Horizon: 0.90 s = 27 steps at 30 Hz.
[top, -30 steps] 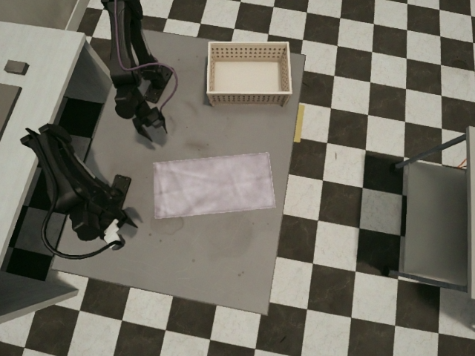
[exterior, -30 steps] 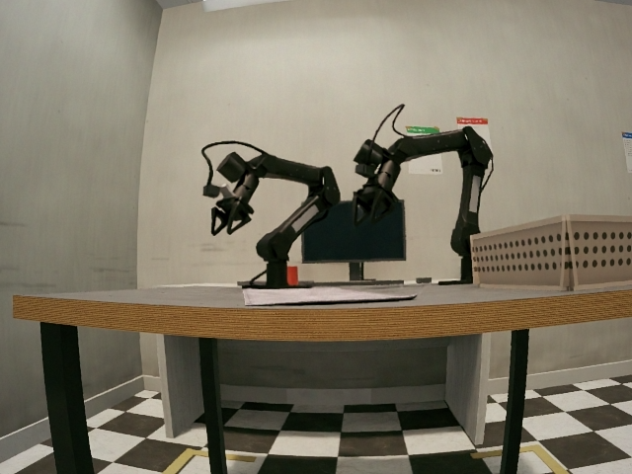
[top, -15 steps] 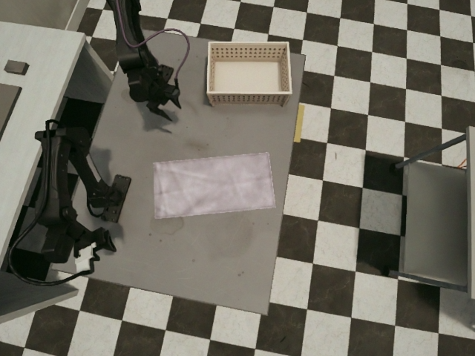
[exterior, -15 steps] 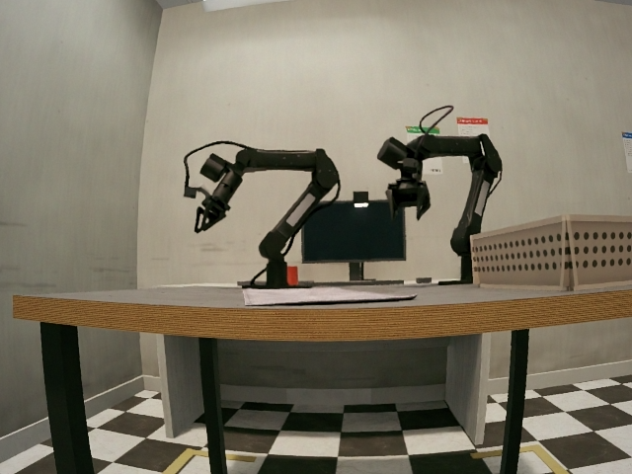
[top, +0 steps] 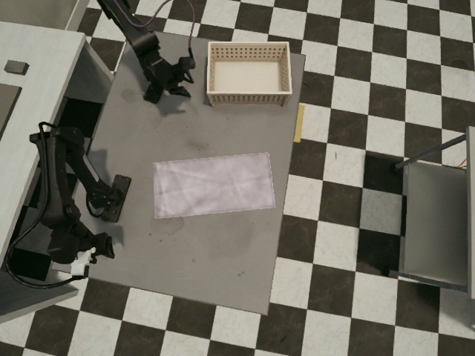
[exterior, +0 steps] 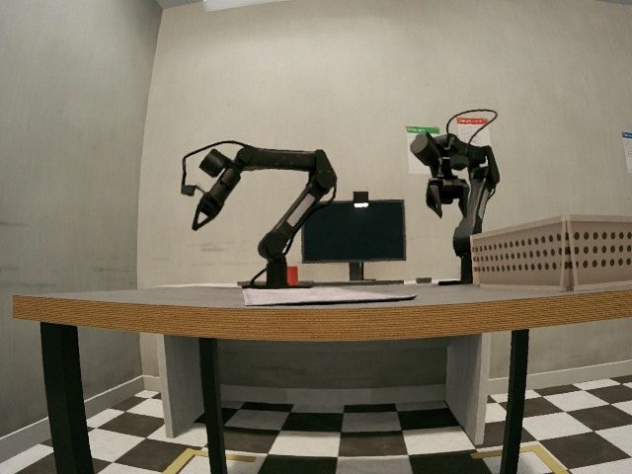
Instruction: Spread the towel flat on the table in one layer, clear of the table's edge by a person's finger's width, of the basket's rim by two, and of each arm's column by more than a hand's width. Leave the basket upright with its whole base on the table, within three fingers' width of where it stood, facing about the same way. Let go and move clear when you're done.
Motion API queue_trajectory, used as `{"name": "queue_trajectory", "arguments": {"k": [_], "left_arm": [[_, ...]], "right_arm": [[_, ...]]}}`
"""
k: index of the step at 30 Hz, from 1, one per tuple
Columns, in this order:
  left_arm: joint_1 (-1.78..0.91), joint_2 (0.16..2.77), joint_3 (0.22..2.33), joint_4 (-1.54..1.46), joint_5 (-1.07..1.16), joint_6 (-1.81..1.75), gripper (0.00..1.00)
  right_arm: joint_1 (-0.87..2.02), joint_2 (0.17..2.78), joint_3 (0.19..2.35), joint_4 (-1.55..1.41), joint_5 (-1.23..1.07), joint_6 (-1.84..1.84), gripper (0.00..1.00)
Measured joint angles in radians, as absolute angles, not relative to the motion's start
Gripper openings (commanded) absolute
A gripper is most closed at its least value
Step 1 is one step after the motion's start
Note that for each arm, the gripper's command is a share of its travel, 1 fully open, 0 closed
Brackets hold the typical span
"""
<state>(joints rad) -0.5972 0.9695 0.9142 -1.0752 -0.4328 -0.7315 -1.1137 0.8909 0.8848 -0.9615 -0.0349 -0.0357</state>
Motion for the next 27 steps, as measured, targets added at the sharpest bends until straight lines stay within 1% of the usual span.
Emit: {"name": "queue_trajectory", "arguments": {"k": [5, 10, 15, 20, 27], "left_arm": [[-0.339, 0.888, 0.882, -1.047, -0.366, -0.548, 0.64], [-0.057, 0.867, 0.882, -0.994, -0.266, -0.329, 0.64], [0.115, 0.866, 0.882, -0.960, -0.149, -0.157, 0.64], [0.165, 0.873, 0.882, -0.960, -0.062, -0.065, 0.64], [0.172, 0.884, 0.882, -0.960, -0.017, -0.021, 0.64]], "right_arm": [[-1.112, 0.891, 0.885, -0.961, -0.015, -0.015, 0.64], [-1.112, 0.891, 0.885, -0.961, -0.008, -0.008, 0.64], [-1.112, 0.891, 0.885, -0.961, -0.007, -0.007, 0.64], [-1.112, 0.891, 0.885, -0.961, -0.007, -0.007, 0.64], [-1.112, 0.891, 0.885, -0.961, -0.007, -0.007, 0.64]]}}
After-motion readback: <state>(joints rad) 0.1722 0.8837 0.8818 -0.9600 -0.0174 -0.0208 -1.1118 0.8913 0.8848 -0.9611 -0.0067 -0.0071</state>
